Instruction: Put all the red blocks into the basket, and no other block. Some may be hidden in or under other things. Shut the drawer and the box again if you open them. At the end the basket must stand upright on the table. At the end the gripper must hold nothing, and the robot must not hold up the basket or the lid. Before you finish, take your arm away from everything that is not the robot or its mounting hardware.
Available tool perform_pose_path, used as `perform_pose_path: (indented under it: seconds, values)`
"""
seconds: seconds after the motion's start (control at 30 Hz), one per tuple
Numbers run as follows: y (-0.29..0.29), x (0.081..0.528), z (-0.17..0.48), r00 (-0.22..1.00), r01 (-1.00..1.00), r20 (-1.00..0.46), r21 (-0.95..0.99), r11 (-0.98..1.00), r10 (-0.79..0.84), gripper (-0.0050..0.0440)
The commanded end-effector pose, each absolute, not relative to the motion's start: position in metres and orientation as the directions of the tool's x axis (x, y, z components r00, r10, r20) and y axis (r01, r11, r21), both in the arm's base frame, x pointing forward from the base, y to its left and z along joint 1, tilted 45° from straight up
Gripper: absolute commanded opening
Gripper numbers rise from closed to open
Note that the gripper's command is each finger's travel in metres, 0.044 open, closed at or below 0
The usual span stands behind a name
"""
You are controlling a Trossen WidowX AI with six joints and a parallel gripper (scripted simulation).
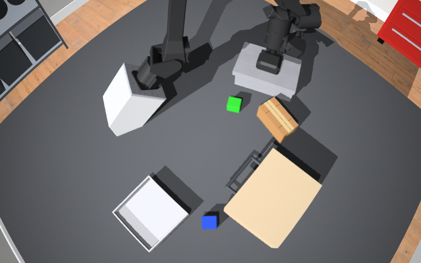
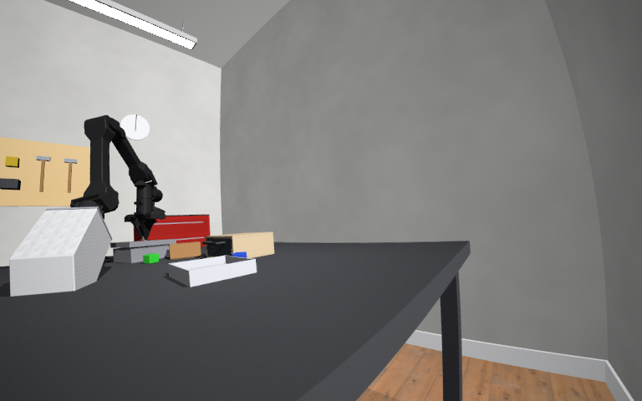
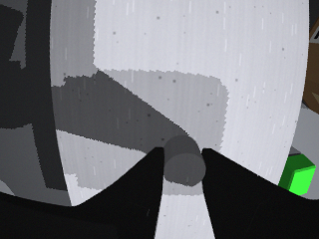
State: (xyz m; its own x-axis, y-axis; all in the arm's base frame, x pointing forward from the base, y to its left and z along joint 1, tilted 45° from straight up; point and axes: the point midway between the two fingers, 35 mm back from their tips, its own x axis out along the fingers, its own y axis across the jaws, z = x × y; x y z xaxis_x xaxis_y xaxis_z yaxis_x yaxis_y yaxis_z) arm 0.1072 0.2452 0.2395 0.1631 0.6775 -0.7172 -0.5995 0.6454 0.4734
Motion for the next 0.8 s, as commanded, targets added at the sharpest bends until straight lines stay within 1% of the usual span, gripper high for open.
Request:
perform_pose_path:
  seconds: [0.0, 0.2, 0.37, 0.4, 0.47, 0.53, 0.57, 0.67, 0.73, 0.77]
  values:
    - [0.233, 0.105, 0.257, 0.172, -0.604, -0.702, 0.478, 0.637, 0.691, 0.0000]
    - [0.207, 0.098, 0.284, 0.172, -0.604, -0.702, 0.478, 0.637, 0.691, 0.0000]
    - [0.207, 0.098, 0.284, 0.172, -0.604, -0.702, 0.478, 0.637, 0.691, 0.0000]
    - [0.204, 0.089, 0.279, 0.172, -0.655, -0.702, 0.442, 0.613, 0.691, 0.0000]
    - [0.204, 0.089, 0.279, 0.172, -0.655, -0.702, 0.442, 0.613, 0.691, 0.0000]
    - [0.206, 0.070, 0.276, 0.172, -0.747, -0.702, 0.364, 0.556, 0.691, 0.0000]
    - [0.207, 0.060, 0.275, 0.172, -0.750, -0.702, 0.361, 0.554, 0.691, 0.0000]
    - [0.205, 0.031, 0.266, 0.172, -0.862, -0.702, 0.232, 0.450, 0.691, 0.0000]
    - [0.203, 0.013, 0.260, 0.172, -0.865, -0.702, 0.228, 0.447, 0.691, 0.0000]
    - [0.203, 0.013, 0.260, 0.172, -0.865, -0.702, 0.228, 0.447, 0.691, 0.0000]
